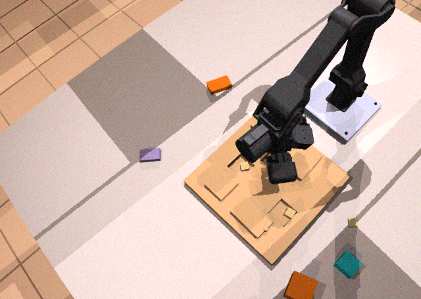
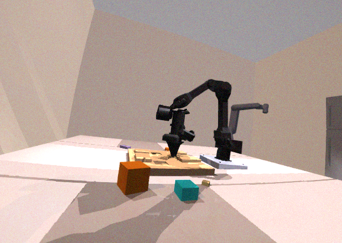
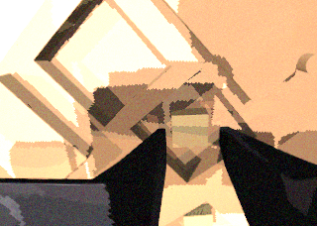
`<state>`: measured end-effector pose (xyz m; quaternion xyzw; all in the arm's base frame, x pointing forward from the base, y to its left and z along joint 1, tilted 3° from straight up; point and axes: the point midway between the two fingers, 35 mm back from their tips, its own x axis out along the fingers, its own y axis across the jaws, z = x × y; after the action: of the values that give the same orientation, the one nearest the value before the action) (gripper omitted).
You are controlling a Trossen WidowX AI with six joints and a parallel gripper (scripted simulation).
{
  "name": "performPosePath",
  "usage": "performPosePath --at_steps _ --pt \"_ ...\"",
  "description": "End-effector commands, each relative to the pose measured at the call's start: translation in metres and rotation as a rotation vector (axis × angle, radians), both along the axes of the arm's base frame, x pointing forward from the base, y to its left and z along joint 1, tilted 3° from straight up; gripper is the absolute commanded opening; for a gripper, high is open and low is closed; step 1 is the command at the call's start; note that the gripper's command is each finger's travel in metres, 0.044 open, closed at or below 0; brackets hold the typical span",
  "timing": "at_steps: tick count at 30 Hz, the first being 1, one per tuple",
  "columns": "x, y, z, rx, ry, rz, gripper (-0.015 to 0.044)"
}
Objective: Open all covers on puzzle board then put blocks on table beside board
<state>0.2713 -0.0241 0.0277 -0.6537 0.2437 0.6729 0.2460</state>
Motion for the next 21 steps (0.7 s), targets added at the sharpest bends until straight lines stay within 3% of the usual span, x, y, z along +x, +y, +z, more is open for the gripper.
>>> performPosePath --at_steps 1,10,21 --pt "-0.0004 0.0001 -0.0043 0.001 0.003 0.003 0.0144" --pt "-0.0007 0.0001 -0.0095 0.001 0.003 0.003 0.0144" --pt "-0.0003 0.0 -0.0071 0.0 -0.001 0.0 0.008"
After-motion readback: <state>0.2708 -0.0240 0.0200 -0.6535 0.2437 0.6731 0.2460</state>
